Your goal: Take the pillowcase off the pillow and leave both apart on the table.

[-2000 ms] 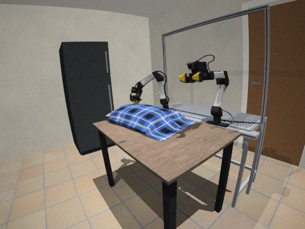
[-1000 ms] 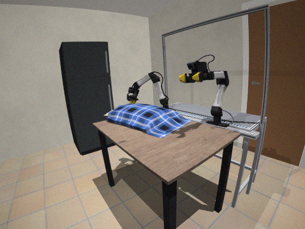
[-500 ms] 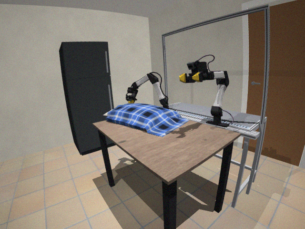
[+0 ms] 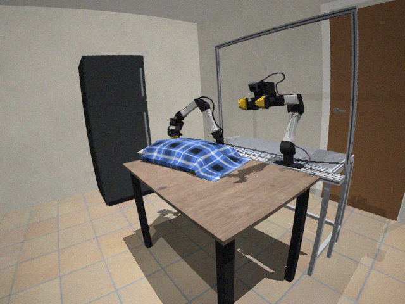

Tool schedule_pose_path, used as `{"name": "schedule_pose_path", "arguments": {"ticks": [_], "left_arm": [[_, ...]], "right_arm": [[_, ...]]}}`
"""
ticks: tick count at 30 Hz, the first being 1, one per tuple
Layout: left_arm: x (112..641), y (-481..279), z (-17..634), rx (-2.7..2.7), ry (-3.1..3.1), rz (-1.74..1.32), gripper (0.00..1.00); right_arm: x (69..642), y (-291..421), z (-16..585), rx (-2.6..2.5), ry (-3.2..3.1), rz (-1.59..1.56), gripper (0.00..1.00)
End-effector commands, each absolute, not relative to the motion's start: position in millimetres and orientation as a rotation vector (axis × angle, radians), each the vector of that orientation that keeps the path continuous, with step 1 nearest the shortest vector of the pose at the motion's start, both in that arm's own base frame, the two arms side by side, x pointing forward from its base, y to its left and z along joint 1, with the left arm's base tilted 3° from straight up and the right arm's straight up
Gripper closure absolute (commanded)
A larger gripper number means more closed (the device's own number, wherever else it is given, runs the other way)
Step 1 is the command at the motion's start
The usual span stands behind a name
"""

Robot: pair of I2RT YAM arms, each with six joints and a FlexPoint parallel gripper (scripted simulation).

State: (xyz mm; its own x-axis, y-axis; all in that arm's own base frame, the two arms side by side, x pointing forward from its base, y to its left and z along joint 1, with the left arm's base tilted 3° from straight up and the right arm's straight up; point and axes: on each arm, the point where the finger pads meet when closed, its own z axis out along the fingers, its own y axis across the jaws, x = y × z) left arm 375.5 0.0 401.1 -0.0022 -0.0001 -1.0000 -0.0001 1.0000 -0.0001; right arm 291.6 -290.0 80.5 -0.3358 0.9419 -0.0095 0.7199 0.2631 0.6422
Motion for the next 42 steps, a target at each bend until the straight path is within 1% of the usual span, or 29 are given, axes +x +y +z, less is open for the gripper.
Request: {"name": "schedule_pose_path", "arguments": {"ticks": [1,6,7,12,13,22,23,24,42], "left_arm": [[372.3,7.2,412.9,-0.019,1.551,0.023,0.0],[372.3,7.2,412.9,-0.019,1.551,0.023,0.0],[372.3,7.2,412.9,-0.019,1.551,0.023,0.0],[372.3,7.2,412.9,-0.019,1.551,0.023,0.0],[372.3,7.2,412.9,-0.019,1.551,0.023,0.4],[372.3,7.2,412.9,-0.019,1.551,0.023,0.4],[372.3,7.2,412.9,-0.019,1.551,0.023,0.4],[372.3,7.2,412.9,-0.019,1.551,0.023,0.4],[372.3,7.2,412.9,-0.019,1.551,0.023,0.4]], "right_arm": [[293.7,-294.4,60.8,1.519,2.147,0.772,1.0],[295.5,-299.4,63.7,1.499,2.137,0.755,1.0],[294.6,-290.6,52.0,1.521,2.154,0.78,1.0],[293.5,-294.6,51.7,1.521,2.145,0.771,1.0],[295.3,-288.5,50.0,1.515,2.158,0.779,1.0],[295.6,-293.5,55.8,1.503,2.147,0.762,1.0],[296.8,-296.0,64.2,1.482,2.139,0.747,1.0],[296.2,-288.9,54.1,1.502,2.156,0.769,1.0],[298.0,-287.9,62.0,1.484,2.156,0.757,1.0]]}}
